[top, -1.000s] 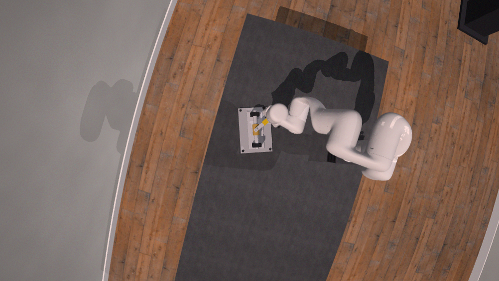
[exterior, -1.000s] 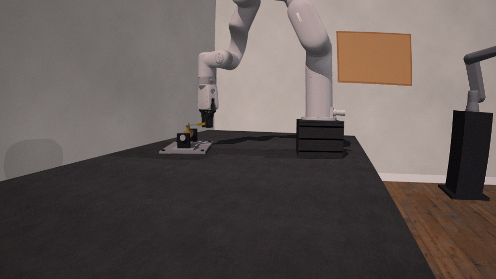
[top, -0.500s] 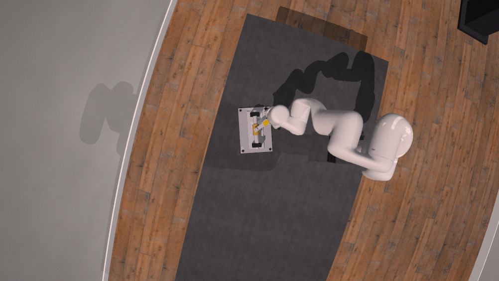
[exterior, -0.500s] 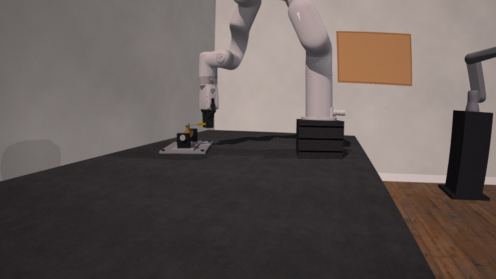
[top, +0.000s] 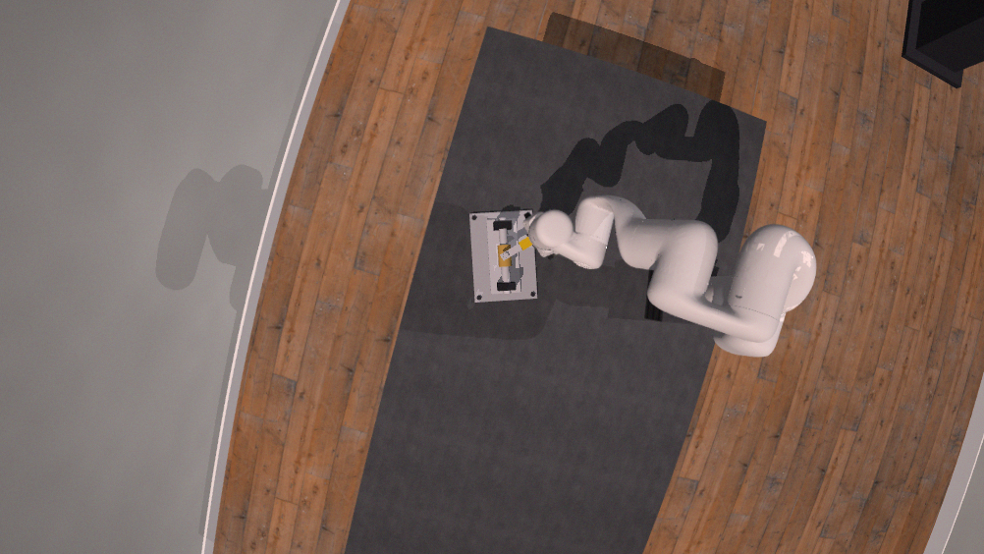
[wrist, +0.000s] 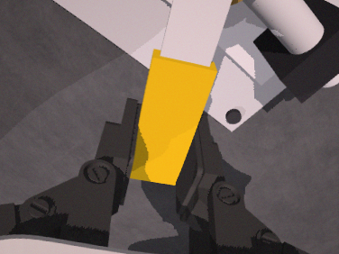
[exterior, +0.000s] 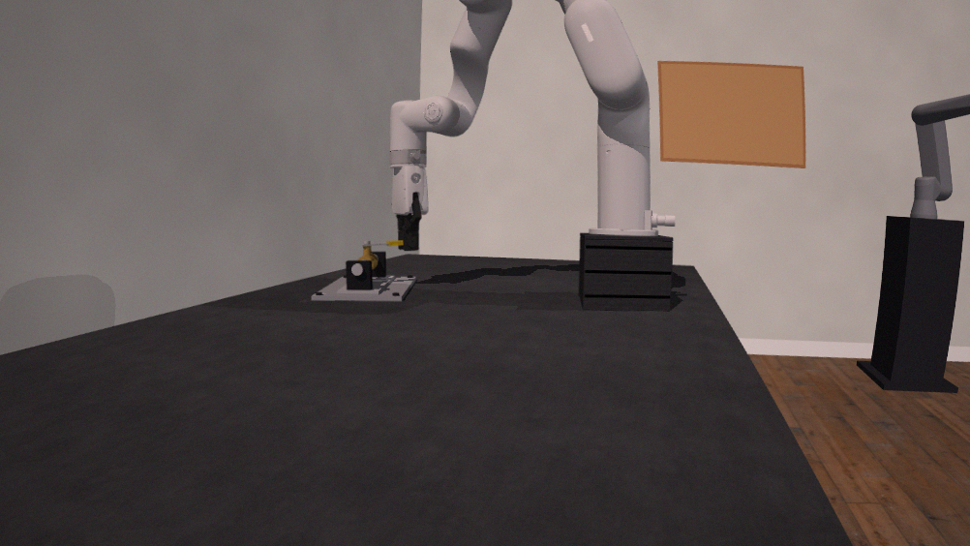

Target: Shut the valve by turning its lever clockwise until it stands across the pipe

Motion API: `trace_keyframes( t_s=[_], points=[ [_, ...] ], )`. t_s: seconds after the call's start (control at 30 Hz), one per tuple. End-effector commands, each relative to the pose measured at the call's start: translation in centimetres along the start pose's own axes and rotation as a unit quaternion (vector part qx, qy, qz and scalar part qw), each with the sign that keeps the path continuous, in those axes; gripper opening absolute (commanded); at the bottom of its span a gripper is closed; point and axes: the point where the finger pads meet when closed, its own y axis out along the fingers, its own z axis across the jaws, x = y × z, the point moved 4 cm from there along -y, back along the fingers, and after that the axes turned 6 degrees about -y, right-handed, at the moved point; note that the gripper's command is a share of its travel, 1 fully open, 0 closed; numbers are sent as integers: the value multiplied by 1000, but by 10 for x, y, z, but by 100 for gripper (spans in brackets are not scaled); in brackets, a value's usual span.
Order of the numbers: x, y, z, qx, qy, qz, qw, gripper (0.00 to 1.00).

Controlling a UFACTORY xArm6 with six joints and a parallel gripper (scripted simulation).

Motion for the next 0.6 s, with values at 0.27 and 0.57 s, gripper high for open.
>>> trace_keyframes(
  t_s=[0.27,0.57],
  points=[
    [-2,-1,-7,0,37,0,999,0],
    [-3,-1,-13,0,68,0,998,0]
  ],
)
